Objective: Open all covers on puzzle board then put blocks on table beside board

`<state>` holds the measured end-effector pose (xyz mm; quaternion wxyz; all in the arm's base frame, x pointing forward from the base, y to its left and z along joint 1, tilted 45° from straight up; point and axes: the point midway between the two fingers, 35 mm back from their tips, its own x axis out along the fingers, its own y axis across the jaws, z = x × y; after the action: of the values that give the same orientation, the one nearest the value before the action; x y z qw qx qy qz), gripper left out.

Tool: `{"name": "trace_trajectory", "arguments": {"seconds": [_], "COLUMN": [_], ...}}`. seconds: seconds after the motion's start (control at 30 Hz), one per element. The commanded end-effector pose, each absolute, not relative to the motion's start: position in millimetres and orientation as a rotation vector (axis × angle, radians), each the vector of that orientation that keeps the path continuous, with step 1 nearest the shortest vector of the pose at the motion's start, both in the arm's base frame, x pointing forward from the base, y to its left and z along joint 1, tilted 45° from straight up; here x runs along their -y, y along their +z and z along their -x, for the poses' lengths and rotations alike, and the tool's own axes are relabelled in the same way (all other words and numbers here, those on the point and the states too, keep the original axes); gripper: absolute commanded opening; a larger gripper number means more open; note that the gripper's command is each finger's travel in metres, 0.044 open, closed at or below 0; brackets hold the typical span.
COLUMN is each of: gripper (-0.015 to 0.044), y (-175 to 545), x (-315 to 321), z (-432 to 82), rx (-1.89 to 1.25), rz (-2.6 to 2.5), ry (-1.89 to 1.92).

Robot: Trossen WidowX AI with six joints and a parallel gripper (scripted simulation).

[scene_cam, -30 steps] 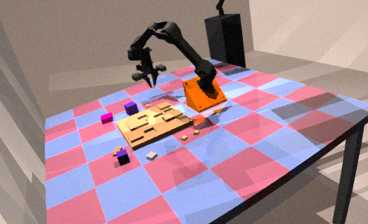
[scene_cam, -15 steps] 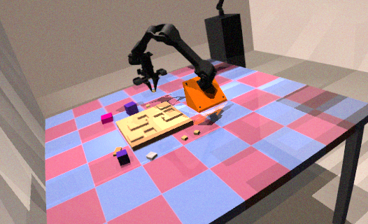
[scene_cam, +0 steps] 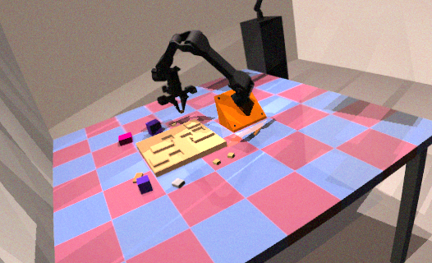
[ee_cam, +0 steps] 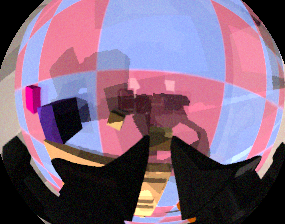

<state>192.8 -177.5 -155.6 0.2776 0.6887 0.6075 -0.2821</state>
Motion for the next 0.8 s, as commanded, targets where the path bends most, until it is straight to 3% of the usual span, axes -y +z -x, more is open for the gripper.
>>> {"name": "trace_trajectory", "arguments": {"seconds": [0.0, 0.77], "gripper": [0.0080, 0.0080], "y": [-161.7, -185.9], "x": [169.9, 141.8], "z": [-193.7, -194.7], "rx": [-1.633, -1.635], "rz": [-1.859, -1.861], "ry": [-0.757, -0.753]}}
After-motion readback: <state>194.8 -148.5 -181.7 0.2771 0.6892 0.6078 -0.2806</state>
